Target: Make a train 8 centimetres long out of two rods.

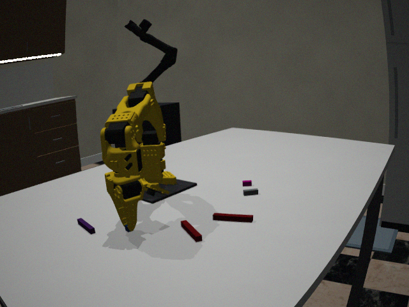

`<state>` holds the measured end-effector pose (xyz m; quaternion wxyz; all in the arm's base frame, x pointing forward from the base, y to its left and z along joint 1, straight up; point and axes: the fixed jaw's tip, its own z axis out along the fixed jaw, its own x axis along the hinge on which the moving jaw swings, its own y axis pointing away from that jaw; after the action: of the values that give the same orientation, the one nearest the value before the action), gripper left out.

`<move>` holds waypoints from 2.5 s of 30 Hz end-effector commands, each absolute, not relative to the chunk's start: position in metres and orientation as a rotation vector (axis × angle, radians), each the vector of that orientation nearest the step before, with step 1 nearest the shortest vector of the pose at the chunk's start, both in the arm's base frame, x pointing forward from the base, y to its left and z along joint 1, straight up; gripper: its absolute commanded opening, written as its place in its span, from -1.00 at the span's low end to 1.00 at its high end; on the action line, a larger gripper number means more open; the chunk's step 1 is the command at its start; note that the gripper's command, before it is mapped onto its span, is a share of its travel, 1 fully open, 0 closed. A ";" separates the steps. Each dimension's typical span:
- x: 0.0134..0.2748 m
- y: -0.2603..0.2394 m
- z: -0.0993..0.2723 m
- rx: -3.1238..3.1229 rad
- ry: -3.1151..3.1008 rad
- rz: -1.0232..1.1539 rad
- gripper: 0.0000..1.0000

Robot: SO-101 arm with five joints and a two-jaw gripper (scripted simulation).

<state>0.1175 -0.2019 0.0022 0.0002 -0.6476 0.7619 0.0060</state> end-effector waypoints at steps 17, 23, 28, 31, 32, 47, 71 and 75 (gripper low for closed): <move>0.122 -0.201 0.032 -2.051 2.374 0.042 -1.00; 0.122 -0.200 0.033 -2.051 2.374 0.042 -1.00; 0.123 -0.200 0.033 -2.052 2.374 0.042 -1.00; 0.124 -0.199 0.033 -2.057 2.370 0.042 -1.00; 0.125 -0.199 0.033 -2.059 2.368 0.042 -1.00; 0.160 -0.170 0.033 -2.167 2.275 0.043 -1.00; 0.229 -0.010 0.030 -2.552 1.859 0.038 -1.00; 0.226 0.031 0.029 -2.631 1.753 0.035 -1.00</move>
<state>0.2249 -0.0009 0.0273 -0.0149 -0.8144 0.5798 0.0193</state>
